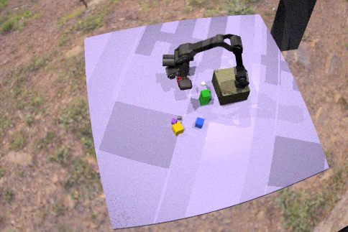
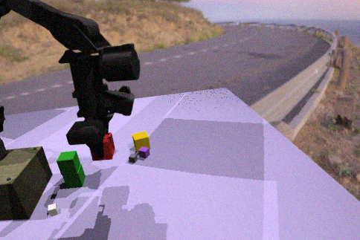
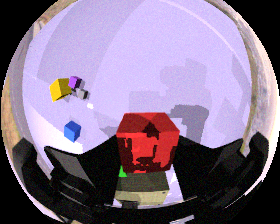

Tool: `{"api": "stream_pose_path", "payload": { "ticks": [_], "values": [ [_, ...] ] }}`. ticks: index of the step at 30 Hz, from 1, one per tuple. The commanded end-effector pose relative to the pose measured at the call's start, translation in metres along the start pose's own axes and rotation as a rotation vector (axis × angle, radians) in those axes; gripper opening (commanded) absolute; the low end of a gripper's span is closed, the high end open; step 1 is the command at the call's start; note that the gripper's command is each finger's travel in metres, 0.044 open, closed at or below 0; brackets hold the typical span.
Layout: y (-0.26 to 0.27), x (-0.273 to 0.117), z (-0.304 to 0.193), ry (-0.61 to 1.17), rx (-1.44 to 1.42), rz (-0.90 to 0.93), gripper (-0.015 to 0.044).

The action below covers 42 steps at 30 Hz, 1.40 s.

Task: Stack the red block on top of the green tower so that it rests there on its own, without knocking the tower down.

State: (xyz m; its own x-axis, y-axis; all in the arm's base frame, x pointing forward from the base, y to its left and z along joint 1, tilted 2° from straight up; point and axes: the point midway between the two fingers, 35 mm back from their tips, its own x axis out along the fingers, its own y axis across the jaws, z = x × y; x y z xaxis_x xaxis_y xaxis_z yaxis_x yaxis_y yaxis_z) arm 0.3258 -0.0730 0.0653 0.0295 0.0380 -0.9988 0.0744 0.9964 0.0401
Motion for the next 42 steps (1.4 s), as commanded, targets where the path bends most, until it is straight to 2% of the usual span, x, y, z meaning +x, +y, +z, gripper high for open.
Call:
{"api": "stream_pose_path", "payload": {
  "ticks": [1, 26, 34, 42],
  "values": [
    [0.006, -0.004, -0.009, -0.002, -0.004, -0.004, 0.0],
    [0.057, -0.001, -0.116, 0.008, -0.003, 0.001, 0.0],
    [0.058, 0.004, -0.119, 0.008, -0.003, 0.001, 0.0],
    [0.058, 0.031, -0.12, 0.008, -0.003, 0.002, 0.0]
  ]
}}
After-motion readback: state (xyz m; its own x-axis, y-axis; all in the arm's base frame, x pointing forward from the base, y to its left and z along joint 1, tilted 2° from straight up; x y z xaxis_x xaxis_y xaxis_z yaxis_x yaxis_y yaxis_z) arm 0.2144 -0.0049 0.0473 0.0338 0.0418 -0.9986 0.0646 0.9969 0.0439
